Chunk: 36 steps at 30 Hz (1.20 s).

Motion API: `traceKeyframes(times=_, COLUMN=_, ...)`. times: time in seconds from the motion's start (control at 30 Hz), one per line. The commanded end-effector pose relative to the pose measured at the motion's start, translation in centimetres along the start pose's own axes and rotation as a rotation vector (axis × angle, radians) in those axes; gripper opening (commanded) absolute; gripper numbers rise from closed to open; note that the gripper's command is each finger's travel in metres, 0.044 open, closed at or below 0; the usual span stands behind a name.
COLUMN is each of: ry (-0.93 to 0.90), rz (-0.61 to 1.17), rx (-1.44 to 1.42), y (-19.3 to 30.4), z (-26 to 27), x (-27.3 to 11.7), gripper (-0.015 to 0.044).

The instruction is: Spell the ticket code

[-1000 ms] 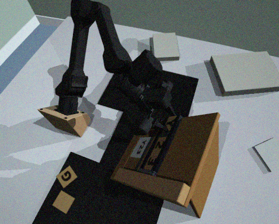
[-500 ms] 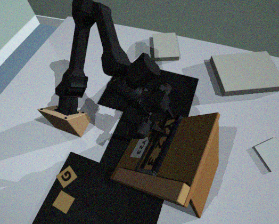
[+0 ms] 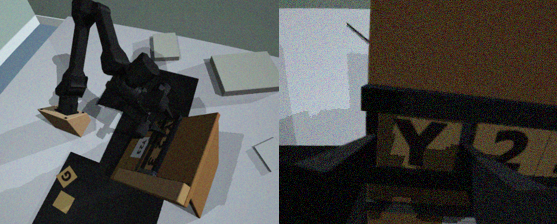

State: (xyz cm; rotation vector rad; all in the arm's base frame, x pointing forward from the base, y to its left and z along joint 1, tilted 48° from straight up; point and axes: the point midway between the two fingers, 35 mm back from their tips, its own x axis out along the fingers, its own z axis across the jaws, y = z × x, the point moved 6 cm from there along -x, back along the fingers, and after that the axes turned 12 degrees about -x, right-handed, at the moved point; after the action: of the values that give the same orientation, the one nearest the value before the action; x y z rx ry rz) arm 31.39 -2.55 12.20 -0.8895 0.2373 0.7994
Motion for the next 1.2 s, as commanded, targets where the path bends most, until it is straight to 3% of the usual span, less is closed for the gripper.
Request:
traceKeyframes(times=0.0, ry=0.000, rz=-0.006, rx=-0.003, y=-0.1, z=-0.1, x=-0.7, gripper=0.0295)
traceKeyframes(times=1.17, ry=0.001, rz=-0.005, rx=-0.003, y=0.1, z=-0.1, x=-3.2, gripper=0.0295)
